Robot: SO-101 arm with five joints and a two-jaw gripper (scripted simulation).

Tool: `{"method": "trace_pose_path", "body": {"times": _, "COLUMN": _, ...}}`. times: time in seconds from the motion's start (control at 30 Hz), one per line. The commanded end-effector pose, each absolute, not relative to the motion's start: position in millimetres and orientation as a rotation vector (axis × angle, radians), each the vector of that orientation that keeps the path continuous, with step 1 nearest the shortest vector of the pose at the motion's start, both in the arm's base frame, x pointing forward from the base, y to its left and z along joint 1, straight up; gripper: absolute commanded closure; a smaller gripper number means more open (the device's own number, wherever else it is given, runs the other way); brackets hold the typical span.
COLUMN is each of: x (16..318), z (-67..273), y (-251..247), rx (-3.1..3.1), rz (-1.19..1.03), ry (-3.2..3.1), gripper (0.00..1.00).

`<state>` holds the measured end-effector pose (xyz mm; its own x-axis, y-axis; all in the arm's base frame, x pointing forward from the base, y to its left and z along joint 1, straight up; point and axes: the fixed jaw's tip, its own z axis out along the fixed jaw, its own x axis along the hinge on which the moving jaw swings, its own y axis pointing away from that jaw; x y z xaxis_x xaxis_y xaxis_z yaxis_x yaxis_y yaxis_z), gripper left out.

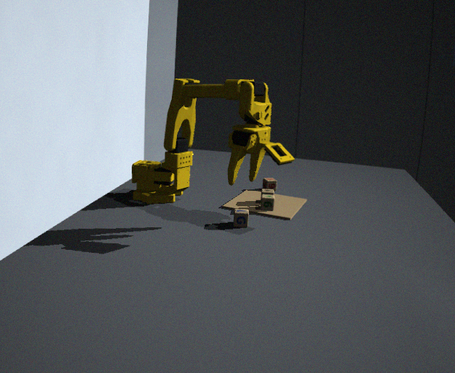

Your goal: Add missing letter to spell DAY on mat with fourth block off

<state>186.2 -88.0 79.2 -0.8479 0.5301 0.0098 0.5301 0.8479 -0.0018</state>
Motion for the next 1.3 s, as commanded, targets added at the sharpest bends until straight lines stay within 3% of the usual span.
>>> {"method": "trace_pose_path", "body": {"times": 0.0, "x": 189.2, "z": 89.1, "y": -90.4, "rx": -0.888, "rz": 0.015, "ry": -3.062, "gripper": 0.68}}
{"method": "trace_pose_path", "body": {"times": 0.47, "x": 189.9, "z": 94.3, "y": -90.8, "rx": -0.896, "rz": 0.025, "ry": -3.09, "gripper": 0.68}}
{"method": "trace_pose_path", "body": {"times": 1.07, "x": 185.5, "z": 168.1, "y": -88.4, "rx": -1.006, "rz": 0.179, "ry": -3.471, "gripper": 0.68}}
{"method": "trace_pose_path", "body": {"times": 1.27, "x": 182.6, "z": 178.4, "y": -86.9, "rx": -1.022, "rz": 0.205, "ry": -3.526, "gripper": 0.68}}
